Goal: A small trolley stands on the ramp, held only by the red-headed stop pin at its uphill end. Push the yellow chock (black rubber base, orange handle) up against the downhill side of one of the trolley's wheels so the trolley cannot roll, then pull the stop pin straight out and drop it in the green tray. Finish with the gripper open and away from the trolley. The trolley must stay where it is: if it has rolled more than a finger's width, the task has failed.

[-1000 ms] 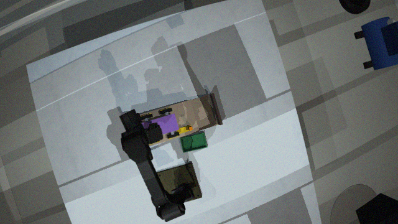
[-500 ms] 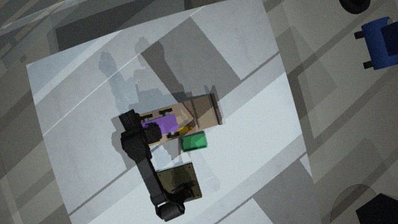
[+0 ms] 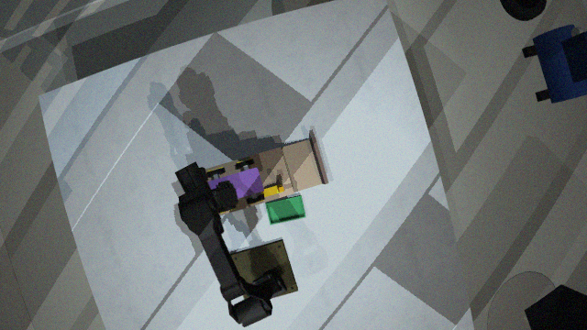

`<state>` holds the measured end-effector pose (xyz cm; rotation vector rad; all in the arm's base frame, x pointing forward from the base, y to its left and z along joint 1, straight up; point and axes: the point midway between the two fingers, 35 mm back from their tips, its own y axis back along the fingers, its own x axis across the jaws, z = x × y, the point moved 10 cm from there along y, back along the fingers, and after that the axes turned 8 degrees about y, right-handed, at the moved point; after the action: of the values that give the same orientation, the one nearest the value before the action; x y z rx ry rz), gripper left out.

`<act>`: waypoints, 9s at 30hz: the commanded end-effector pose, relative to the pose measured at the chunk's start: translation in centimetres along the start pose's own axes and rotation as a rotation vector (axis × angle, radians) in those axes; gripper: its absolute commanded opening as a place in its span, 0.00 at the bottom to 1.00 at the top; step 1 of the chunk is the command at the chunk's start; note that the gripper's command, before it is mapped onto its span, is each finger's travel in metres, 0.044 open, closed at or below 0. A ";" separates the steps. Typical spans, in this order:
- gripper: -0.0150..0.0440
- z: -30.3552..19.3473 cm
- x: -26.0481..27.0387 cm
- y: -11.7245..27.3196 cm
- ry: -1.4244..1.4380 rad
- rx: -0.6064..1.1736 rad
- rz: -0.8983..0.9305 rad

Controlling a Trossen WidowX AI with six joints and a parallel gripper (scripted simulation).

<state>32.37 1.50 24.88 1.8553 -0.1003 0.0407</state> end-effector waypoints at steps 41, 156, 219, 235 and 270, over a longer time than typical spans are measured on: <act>0.25 -0.2 -0.3 0.9 -0.008 0.000 -0.008; 0.25 -4.9 -7.8 3.3 -0.011 0.004 -0.015; 0.25 16.5 -10.9 6.6 -0.010 -0.018 -0.019; 0.25 19.3 -11.7 7.0 -0.113 -0.041 -0.013; 0.25 16.8 -11.7 6.7 -1.154 -0.207 0.118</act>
<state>19.66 -16.18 25.68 1.5040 -0.8975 -0.8456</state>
